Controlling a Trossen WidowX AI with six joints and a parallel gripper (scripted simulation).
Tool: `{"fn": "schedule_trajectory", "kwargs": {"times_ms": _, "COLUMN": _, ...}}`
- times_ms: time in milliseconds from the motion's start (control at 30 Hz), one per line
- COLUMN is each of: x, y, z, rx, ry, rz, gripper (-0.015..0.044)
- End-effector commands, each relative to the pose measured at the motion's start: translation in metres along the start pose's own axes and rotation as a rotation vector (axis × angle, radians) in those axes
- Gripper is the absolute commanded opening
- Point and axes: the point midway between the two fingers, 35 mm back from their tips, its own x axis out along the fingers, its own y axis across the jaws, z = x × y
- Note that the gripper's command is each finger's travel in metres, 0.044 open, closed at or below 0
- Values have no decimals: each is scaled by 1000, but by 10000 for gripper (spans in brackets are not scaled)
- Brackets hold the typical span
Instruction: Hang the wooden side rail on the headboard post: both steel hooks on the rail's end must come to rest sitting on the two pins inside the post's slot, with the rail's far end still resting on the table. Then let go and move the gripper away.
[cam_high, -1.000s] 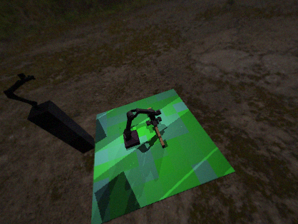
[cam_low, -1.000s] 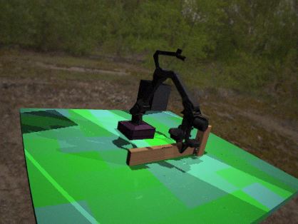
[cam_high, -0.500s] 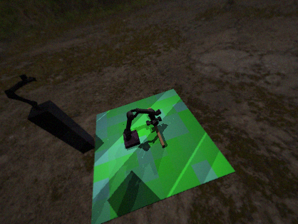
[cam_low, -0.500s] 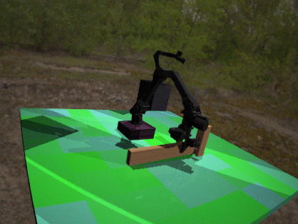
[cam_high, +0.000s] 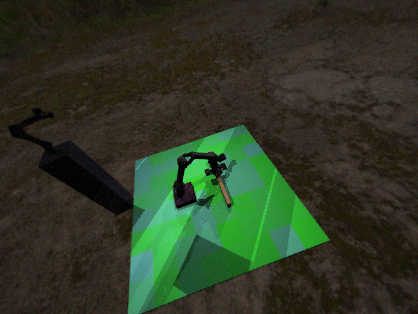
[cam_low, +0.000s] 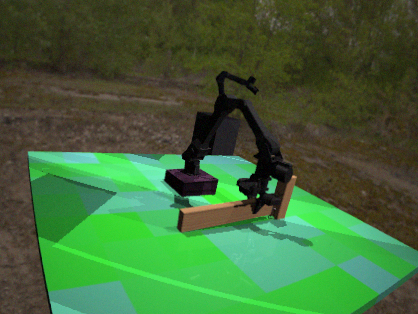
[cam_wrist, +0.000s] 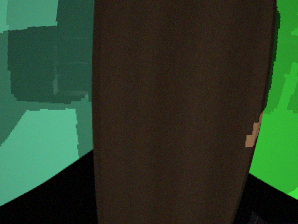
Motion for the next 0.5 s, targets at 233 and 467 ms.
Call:
{"fn": "schedule_trajectory", "kwargs": {"times_ms": 233, "x": -6, "y": 2, "z": 0, "rx": 8, "ry": -1, "rz": 9, "gripper": 0}}
{"fn": "schedule_trajectory", "kwargs": {"times_ms": 467, "x": -7, "y": 2, "z": 0, "rx": 8, "ry": -1, "rz": 9, "gripper": 0}}
